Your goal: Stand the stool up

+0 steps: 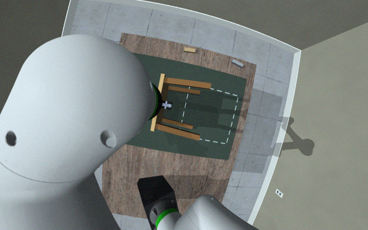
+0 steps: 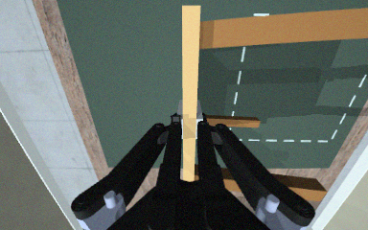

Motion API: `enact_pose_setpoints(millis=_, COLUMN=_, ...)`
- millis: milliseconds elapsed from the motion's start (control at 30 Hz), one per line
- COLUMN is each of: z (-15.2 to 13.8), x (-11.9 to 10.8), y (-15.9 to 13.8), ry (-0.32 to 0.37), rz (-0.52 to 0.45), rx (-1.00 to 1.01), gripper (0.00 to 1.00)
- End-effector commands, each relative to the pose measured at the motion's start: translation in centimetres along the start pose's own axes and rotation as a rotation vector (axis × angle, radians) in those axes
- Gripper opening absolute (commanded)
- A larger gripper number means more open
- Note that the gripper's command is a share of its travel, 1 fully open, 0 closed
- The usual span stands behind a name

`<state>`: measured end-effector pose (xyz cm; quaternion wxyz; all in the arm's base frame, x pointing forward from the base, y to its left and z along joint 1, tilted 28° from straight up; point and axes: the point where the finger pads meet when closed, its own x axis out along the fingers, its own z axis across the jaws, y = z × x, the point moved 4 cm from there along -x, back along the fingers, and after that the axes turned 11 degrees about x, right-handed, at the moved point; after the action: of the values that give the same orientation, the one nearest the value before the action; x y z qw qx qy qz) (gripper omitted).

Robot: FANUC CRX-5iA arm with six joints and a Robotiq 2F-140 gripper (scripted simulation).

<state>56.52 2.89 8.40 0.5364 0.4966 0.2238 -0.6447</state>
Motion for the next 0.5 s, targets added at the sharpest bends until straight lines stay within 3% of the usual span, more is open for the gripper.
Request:
enact_pose_setpoints(millis=0, z=-0.02, x=-0.08, y=0.04, ry=0.002, rz=0.001, rx=0.0, gripper=0.1)
enact_pose_setpoints(millis=467, z=0.45, x=-0.18, y=0.11, ry=0.07, rz=-0.014, rx=-0.001, gripper=0.1)
